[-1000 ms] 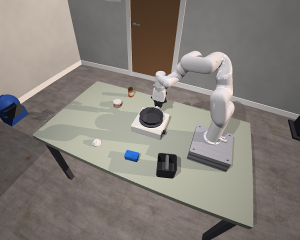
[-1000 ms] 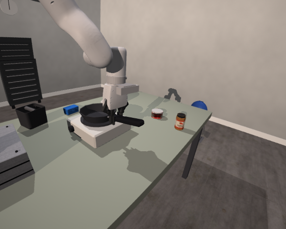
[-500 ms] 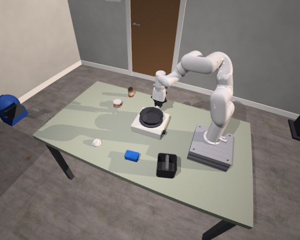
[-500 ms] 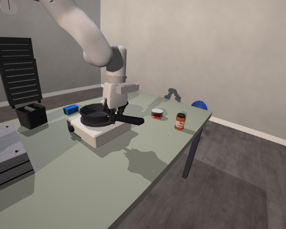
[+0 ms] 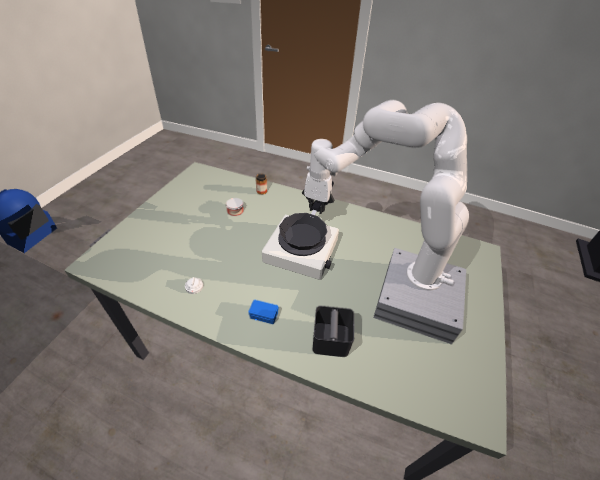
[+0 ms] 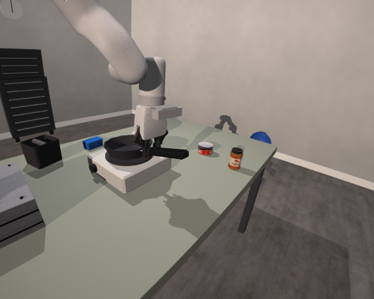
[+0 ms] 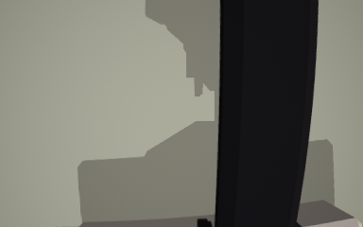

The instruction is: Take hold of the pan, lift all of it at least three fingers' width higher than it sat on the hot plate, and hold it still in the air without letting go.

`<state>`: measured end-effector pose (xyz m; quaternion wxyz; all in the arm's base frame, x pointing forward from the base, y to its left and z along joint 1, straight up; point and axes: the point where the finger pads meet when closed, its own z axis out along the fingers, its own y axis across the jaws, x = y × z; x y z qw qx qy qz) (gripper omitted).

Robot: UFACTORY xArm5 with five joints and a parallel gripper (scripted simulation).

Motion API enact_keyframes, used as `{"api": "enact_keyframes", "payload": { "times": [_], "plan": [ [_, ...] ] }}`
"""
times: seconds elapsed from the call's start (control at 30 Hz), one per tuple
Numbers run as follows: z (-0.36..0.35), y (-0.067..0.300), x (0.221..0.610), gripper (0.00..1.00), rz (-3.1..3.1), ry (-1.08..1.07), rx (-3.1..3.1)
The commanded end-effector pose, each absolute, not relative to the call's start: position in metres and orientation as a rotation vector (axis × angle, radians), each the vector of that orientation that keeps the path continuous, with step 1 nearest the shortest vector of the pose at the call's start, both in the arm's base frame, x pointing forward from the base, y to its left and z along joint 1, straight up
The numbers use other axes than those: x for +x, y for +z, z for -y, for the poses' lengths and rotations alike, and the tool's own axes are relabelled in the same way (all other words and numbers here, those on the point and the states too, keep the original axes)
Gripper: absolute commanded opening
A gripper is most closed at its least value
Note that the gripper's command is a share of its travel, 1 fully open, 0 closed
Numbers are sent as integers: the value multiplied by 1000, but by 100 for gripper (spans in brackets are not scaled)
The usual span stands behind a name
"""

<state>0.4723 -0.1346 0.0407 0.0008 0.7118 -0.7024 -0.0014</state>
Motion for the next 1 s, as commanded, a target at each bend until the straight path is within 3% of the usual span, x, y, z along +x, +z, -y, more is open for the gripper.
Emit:
{"api": "enact_keyframes", "payload": {
  "times": [0.0, 0.97],
  "plan": [
    [135, 46, 474, 0, 2208, 3, 2237],
    [135, 76, 472, 0, 2208, 3, 2237]
  ]
}}
